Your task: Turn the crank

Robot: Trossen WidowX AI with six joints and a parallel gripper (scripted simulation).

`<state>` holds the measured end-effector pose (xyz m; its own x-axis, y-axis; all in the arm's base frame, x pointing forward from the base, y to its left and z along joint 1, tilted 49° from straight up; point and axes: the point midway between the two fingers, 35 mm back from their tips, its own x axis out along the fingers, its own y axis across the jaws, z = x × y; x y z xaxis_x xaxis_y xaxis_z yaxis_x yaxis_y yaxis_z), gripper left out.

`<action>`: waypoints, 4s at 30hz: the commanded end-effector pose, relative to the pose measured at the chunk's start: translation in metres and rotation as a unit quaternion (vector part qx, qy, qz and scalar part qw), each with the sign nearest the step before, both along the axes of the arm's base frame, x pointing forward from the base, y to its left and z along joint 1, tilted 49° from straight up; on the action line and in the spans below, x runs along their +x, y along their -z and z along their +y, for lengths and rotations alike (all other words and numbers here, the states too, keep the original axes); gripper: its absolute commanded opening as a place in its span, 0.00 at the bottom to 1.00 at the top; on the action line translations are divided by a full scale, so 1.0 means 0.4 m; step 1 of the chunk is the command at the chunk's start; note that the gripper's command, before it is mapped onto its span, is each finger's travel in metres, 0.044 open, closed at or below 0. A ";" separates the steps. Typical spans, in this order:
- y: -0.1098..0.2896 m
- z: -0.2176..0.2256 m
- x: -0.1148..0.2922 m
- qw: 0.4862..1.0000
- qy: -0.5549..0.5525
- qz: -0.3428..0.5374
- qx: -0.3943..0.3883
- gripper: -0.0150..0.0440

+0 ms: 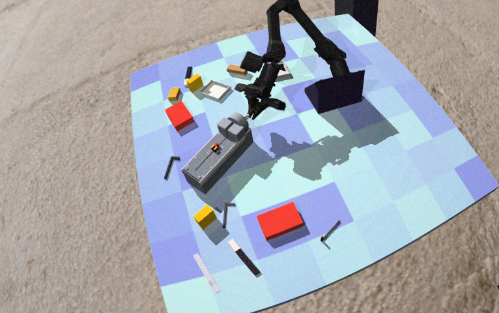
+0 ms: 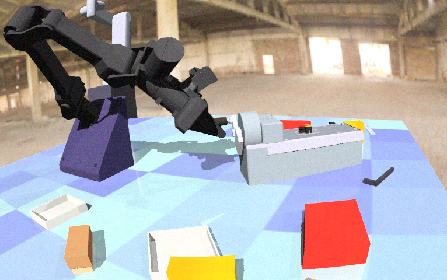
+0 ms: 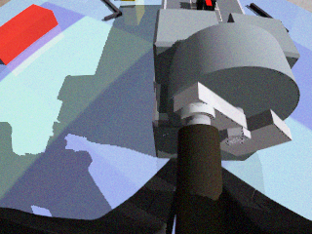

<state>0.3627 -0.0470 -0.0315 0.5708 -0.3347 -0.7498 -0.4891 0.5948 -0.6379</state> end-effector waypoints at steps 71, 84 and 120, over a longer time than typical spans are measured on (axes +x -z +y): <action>0.005 -0.003 -0.001 1.000 0.000 0.003 0.000 0.25; 0.005 -0.003 -0.001 1.000 0.000 0.003 0.000 0.52; -0.181 0.222 0.026 1.000 -0.003 0.003 0.006 1.00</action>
<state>0.3736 0.0375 0.0344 0.5742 -0.3099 -0.7578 -0.5038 0.5959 -0.6254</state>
